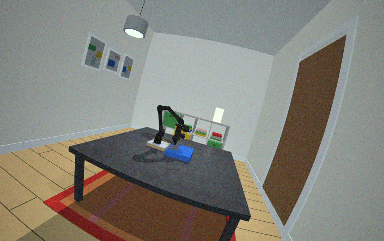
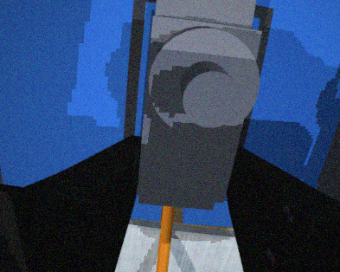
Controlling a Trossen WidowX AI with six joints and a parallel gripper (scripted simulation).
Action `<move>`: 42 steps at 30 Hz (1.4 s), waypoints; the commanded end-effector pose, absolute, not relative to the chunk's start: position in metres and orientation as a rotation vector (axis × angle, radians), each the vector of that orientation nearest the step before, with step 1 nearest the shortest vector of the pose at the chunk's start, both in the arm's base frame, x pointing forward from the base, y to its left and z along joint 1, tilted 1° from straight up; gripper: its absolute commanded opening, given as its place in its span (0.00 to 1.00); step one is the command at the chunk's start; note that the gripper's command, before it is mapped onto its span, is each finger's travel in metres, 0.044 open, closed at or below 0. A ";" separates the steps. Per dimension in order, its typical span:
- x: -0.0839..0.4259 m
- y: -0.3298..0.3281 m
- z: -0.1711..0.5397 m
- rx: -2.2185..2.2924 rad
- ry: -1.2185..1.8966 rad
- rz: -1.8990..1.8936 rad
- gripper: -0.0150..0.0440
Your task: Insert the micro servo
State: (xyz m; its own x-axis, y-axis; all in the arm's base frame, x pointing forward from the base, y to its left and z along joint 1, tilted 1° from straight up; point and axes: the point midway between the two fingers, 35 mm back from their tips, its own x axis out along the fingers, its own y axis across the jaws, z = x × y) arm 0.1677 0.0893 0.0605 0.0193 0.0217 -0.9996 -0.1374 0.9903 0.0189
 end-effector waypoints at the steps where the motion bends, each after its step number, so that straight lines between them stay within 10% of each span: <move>1: 0.168 0.089 0.060 -0.089 1.546 0.119 0.34; 6: 0.167 0.089 0.060 -0.089 1.546 0.119 0.57; 18: 0.168 0.090 0.095 -0.089 1.545 0.119 0.57; 28: 0.228 0.100 0.137 -0.087 1.537 0.122 1.00; 42: 0.268 0.100 0.190 -0.084 1.530 0.117 1.00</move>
State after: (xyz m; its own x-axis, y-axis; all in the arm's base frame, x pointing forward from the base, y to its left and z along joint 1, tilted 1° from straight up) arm 0.2698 0.1009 0.1727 0.0292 0.0204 -0.9994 -0.1266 0.9918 0.0166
